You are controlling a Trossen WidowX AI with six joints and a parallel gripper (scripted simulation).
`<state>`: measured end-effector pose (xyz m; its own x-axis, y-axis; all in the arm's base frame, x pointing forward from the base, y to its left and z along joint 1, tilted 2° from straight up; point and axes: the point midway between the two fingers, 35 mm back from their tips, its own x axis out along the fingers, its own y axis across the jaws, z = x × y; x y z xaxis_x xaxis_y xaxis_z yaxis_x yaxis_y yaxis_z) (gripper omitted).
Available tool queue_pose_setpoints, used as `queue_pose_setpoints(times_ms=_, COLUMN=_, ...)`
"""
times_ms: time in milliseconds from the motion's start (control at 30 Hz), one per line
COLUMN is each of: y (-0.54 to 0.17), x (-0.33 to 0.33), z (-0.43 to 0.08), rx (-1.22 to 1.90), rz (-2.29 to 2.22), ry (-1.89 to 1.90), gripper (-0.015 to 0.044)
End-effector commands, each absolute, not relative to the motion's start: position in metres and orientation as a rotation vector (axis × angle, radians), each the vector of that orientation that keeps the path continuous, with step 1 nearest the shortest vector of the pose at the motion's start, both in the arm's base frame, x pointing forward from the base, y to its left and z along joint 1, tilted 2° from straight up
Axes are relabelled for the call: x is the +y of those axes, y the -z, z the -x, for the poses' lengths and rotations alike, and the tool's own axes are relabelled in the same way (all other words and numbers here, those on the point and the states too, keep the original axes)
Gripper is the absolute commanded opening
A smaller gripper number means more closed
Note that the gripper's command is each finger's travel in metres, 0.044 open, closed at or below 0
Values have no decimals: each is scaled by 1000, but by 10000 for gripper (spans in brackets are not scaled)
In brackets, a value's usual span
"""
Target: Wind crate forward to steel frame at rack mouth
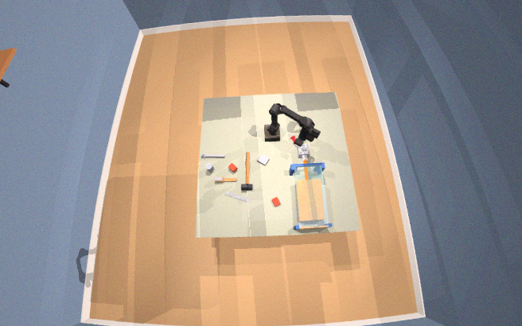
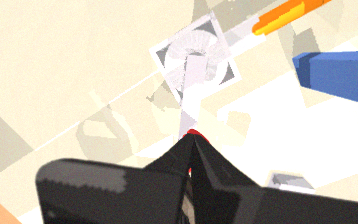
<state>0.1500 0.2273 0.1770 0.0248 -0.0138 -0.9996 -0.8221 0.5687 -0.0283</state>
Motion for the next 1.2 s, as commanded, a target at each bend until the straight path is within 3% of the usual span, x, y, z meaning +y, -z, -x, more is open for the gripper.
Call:
queue_pose_setpoints(times_ms=0, y=-177, x=227, z=-150, rx=1421, rz=771, ry=-727, gripper=0)
queue_pose_setpoints(times_ms=67, y=-177, x=227, z=-150, rx=1421, rz=771, ry=-727, gripper=0)
queue_pose_setpoints(times_ms=333, y=-159, x=178, z=-119, rx=1527, rz=339, ry=-299, gripper=210)
queue_pose_setpoints(times_ms=633, y=-158, x=177, z=-118, rx=1529, rz=326, ry=-287, gripper=440)
queue_pose_setpoints(times_ms=1167, y=-134, x=179, z=-120, rx=1529, rz=326, ry=-287, gripper=440)
